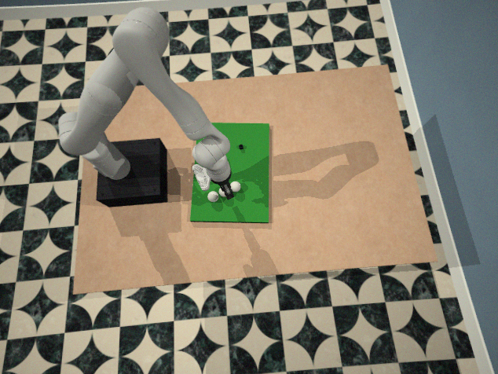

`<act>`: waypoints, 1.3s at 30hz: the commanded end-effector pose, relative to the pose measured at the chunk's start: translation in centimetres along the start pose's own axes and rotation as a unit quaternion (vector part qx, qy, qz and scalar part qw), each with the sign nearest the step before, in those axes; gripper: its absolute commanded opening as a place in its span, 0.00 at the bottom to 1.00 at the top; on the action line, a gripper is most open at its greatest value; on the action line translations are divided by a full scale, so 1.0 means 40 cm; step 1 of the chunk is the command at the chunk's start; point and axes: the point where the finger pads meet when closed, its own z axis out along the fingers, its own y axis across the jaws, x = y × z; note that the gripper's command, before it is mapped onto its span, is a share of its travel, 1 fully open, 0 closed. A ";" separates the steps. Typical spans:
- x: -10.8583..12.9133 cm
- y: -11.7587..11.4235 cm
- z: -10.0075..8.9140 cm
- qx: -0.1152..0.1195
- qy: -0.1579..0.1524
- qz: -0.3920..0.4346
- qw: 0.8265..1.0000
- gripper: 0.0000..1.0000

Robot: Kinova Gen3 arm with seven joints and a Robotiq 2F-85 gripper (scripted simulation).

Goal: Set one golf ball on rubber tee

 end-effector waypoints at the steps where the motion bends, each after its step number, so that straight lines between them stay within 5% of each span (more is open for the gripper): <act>1: 0.015 -0.007 0.034 -0.001 0.008 0.004 1.000 1.00; 11: 0.019 -0.008 0.182 0.000 0.010 0.004 1.000 1.00; 27: 0.020 -0.008 0.196 0.000 0.010 0.004 1.000 1.00; 28: 0.020 -0.008 0.196 0.000 0.010 0.004 1.000 0.00; 39: 0.020 -0.008 0.196 0.000 0.010 0.004 1.000 0.00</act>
